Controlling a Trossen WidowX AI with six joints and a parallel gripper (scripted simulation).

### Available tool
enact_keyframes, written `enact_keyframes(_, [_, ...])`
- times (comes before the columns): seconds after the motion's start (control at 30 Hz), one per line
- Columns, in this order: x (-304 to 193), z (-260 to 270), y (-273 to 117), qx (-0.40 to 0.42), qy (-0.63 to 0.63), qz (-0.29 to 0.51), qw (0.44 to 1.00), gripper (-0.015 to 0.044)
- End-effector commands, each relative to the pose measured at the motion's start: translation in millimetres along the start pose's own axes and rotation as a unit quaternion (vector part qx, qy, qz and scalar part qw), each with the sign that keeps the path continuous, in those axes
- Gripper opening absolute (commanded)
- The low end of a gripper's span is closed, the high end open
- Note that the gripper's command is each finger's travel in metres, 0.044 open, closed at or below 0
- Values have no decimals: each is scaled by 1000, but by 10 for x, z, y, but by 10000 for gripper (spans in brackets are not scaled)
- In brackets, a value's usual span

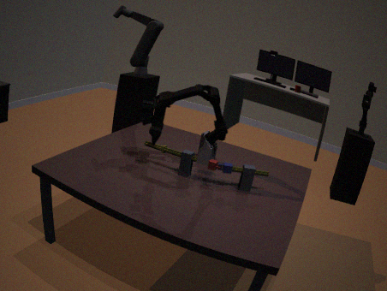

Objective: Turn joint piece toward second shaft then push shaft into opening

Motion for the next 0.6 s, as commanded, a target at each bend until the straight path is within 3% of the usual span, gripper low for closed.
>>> enact_keyframes(0.0, [-22, -12, 69, 5, 64, 2, 998, 440])
enact_keyframes(0.27, [-41, -30, 180, 12, 196, 2, 981, 440])
enact_keyframes(0.57, [-43, -29, 214, 12, 207, 2, 978, 440])
Point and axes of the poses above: the point midway between the two fingers, 35 mm back from their tips, its own y axis out along the fingers, its own z axis across the jaws, x = y × z, the point moved 1 cm from there along -y, back along the fingers
